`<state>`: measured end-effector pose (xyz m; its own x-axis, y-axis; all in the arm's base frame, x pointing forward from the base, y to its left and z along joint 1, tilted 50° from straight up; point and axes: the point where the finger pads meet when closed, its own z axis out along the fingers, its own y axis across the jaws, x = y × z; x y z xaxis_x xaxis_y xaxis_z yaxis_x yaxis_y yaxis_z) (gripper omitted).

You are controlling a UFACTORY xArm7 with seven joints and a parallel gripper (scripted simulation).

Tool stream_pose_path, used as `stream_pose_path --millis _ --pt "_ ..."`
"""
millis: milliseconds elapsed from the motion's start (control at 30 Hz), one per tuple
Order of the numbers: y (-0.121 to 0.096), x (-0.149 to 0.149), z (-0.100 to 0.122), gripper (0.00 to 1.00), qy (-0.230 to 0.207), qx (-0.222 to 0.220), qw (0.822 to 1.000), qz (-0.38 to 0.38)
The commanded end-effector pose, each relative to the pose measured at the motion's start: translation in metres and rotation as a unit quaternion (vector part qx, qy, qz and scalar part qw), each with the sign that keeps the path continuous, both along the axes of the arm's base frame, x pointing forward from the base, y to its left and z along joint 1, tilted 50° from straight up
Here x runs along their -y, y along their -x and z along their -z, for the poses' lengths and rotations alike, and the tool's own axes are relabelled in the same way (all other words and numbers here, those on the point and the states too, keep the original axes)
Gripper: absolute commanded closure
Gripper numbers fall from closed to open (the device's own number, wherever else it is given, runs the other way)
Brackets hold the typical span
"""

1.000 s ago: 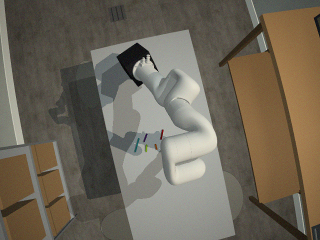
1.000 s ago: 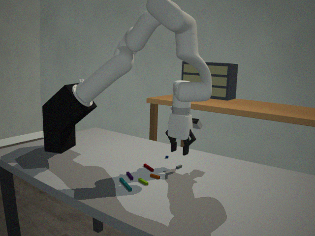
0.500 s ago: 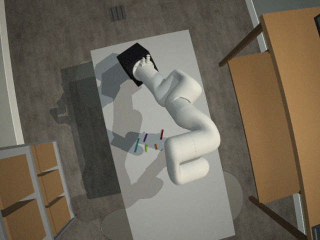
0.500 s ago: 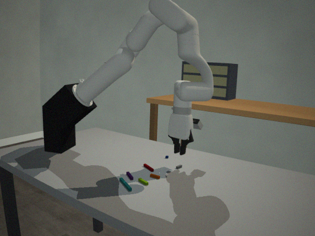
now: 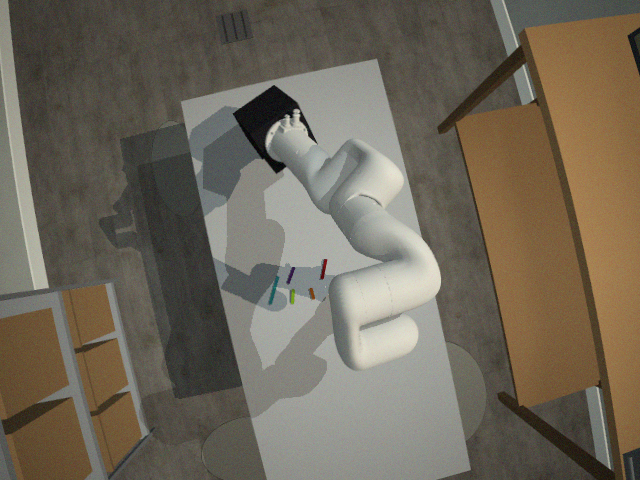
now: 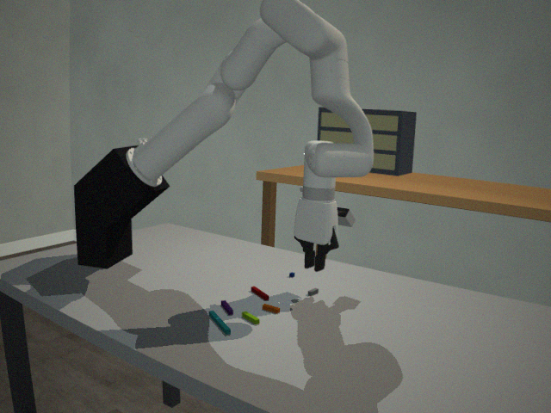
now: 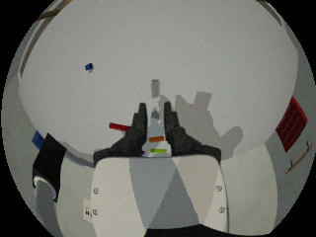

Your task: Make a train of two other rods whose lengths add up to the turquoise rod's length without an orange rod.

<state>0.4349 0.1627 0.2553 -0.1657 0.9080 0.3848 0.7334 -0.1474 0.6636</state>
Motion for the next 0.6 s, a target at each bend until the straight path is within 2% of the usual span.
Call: stream_pose_path --millis 0,567 --pt "-0.0003 0.0003 -0.0010 0.76 -0.001 0.001 1.000 0.000" --pt "-0.0066 -0.0038 0.0053 0.76 -0.001 0.001 1.000 0.001"
